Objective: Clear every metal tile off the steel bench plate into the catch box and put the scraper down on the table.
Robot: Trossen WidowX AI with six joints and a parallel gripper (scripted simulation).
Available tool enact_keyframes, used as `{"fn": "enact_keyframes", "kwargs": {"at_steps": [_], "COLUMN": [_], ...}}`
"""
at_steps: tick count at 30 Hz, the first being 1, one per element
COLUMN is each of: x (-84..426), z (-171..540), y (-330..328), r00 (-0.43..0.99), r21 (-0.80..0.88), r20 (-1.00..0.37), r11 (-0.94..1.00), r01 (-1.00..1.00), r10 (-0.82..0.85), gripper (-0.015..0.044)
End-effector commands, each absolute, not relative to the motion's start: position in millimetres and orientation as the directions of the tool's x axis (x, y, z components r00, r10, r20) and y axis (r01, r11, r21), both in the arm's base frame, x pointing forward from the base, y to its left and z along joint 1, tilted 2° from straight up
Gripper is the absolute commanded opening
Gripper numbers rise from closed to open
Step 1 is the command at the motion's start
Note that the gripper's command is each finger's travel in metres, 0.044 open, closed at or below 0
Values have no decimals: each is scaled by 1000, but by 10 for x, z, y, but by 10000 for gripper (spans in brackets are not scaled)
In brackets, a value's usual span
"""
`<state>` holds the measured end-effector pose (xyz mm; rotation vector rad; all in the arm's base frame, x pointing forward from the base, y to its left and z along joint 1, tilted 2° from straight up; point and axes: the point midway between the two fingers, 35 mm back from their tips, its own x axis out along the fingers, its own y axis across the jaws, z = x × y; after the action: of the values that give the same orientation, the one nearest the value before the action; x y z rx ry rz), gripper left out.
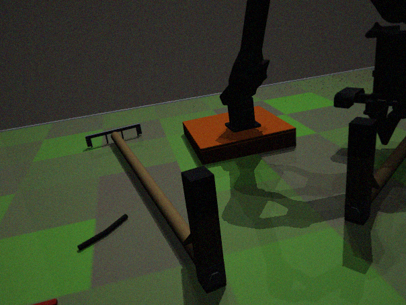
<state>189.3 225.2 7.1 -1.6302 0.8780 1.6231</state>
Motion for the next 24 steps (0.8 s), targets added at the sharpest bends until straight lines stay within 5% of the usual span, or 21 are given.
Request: {"fn": "enact_keyframes", "kwargs": {"at_steps": [1, 24], "x": [1929, 2117], "z": [83, 98], "y": [2283, 2420], "r00": [1, 3], "r21": [0, -2], "r20": [-1000, -1000], "r11": [-556, -556], "r01": [-831, -831], "r10": [-2, -1], "gripper": [0, 0]}}
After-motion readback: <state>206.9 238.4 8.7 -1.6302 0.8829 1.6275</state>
